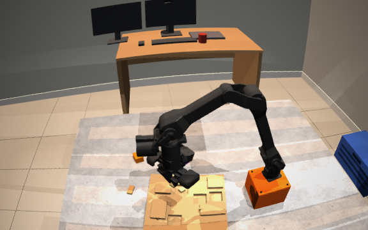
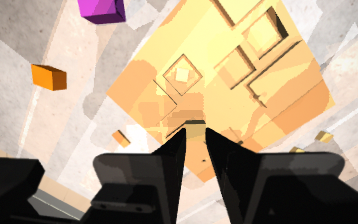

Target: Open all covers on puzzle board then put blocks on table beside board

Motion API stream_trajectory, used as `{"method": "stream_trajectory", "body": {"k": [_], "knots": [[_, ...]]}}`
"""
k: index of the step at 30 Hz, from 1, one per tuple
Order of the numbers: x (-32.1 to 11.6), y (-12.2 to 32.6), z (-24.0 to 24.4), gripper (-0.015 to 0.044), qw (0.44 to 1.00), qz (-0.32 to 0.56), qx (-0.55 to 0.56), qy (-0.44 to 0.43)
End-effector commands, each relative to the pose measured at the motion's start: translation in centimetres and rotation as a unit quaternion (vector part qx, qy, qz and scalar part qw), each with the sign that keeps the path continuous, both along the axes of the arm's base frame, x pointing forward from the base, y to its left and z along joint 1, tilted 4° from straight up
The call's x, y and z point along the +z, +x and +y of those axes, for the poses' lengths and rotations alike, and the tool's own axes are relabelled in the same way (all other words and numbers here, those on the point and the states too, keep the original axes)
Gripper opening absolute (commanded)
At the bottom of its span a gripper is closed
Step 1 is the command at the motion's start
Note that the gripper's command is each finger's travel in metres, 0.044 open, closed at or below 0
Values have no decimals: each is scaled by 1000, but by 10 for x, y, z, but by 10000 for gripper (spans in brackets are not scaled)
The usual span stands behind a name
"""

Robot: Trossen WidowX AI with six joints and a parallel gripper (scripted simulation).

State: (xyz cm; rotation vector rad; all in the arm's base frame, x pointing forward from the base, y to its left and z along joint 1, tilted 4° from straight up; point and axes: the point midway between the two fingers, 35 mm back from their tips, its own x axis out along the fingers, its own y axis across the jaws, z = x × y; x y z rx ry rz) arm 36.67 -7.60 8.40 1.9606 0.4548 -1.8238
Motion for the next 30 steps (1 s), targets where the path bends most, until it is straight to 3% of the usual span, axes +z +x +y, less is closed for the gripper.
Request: {"method": "stream_trajectory", "body": {"k": [1, 30], "knots": [[-1, -7, -12, 80, 1000, 2, 1, 1], [-2, -78, -104, 80, 1000, 5, 1, -3]]}}
